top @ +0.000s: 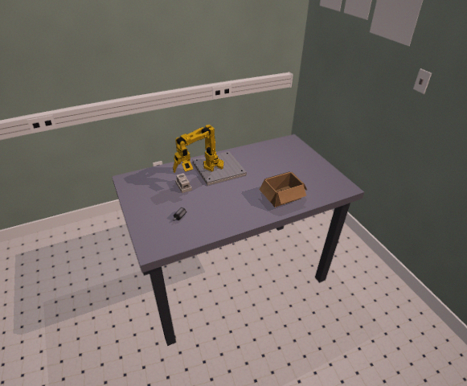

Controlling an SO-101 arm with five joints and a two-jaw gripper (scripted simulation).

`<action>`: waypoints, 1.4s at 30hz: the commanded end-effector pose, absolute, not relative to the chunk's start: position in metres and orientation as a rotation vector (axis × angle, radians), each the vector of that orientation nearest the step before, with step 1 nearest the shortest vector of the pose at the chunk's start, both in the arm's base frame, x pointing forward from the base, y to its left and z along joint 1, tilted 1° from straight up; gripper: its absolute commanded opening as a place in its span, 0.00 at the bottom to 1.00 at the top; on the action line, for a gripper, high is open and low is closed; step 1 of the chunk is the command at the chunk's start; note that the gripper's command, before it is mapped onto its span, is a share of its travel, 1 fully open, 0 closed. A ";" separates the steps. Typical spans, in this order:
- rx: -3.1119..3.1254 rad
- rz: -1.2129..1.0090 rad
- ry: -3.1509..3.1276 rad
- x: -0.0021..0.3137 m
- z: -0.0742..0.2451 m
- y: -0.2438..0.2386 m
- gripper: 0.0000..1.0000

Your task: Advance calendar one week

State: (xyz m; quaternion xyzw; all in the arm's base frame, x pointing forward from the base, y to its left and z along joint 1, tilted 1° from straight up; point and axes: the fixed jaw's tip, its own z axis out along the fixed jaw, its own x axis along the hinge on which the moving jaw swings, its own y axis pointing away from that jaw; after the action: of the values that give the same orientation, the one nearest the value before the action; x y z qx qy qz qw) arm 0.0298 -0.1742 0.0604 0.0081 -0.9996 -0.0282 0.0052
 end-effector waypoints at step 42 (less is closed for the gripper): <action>-0.040 0.068 -3.278 0.134 0.097 -0.035 0.36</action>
State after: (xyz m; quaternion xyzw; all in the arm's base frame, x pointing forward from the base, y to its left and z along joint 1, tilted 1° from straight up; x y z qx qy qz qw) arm 0.1327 -0.0519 0.0950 -0.0049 -0.9981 0.0252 -0.0554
